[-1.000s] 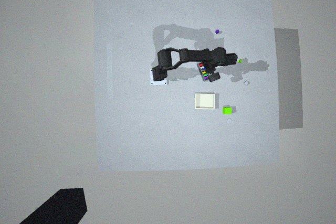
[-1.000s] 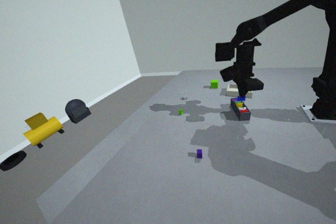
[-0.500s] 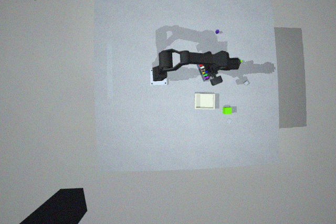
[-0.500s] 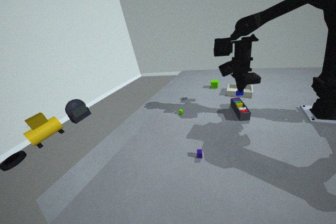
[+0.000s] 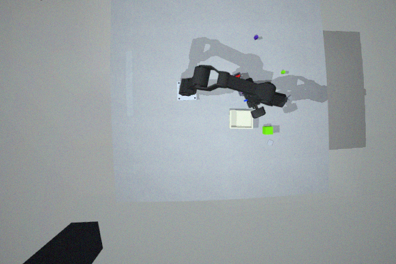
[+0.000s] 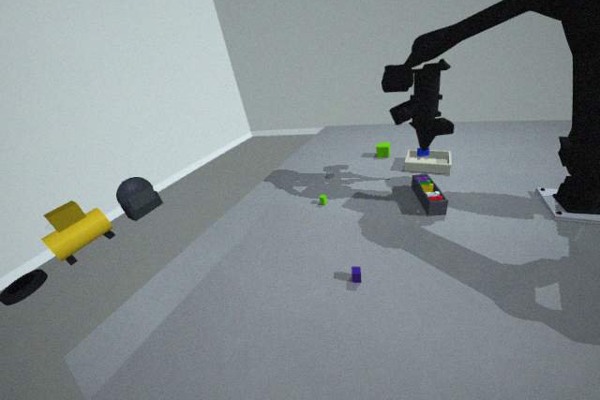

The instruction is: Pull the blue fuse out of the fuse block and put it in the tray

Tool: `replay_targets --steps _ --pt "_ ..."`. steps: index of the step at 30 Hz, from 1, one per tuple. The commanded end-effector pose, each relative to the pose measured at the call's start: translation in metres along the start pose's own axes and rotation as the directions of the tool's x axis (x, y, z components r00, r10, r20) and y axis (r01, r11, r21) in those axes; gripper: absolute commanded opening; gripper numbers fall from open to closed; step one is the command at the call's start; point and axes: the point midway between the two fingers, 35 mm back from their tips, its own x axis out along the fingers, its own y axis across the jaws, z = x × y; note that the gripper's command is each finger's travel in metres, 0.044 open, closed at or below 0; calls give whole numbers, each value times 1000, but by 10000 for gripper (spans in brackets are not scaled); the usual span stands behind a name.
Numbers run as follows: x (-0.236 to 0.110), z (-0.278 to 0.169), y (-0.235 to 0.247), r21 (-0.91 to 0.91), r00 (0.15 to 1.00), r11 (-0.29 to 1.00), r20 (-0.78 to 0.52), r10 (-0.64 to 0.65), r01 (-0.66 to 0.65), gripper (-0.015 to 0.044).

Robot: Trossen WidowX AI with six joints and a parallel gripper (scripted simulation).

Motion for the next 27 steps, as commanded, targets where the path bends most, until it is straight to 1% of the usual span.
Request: replay_targets --steps 1,13,20,27 --pt "1 -11 -26 -3 1000 1000 -7 -2 1 0" --pt "1 -49 -89 -3 1000 1000 -10 -6 6 0" --pt "3 -51 -92 -3 1000 1000 -10 -6 6 0" --pt "14 -51 -93 -3 1000 1000 -10 -6 6 0"
